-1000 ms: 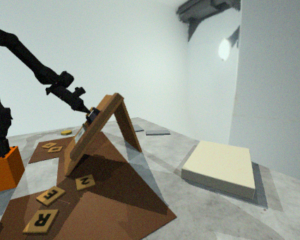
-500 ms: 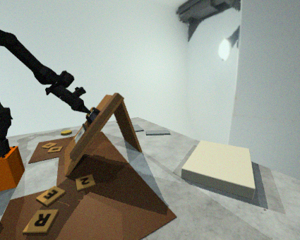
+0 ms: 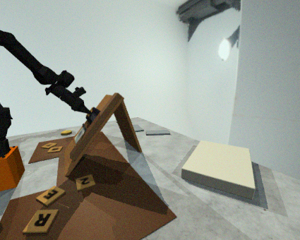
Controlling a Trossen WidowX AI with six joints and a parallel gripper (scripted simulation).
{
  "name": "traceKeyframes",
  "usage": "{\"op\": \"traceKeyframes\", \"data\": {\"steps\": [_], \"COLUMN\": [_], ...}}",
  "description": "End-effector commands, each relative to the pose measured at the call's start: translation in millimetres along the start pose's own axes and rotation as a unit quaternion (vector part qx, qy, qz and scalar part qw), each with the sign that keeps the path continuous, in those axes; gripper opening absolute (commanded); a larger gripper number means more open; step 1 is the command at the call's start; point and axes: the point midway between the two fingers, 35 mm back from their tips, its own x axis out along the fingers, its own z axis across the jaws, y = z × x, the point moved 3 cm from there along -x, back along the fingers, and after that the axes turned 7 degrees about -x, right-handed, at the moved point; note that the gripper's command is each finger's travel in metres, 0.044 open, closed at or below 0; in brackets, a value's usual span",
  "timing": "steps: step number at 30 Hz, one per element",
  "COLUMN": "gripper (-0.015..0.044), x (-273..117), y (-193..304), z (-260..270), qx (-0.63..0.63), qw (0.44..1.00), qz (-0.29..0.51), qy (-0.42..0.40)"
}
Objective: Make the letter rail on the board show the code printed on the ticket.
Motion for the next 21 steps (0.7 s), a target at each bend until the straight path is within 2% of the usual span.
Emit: {"op": "traceKeyframes", "data": {"steps": [1, 21], "gripper": [0.0, 0.0], "x": [-0.5, -0.3], "y": [-0.5, 0.7], "z": [-1.9, -11.8], "qx": [-0.001, -0.002], "qw": [1.0, 1.0], "qz": [-0.001, -0.001], "qy": [-0.003, -0.003]}}
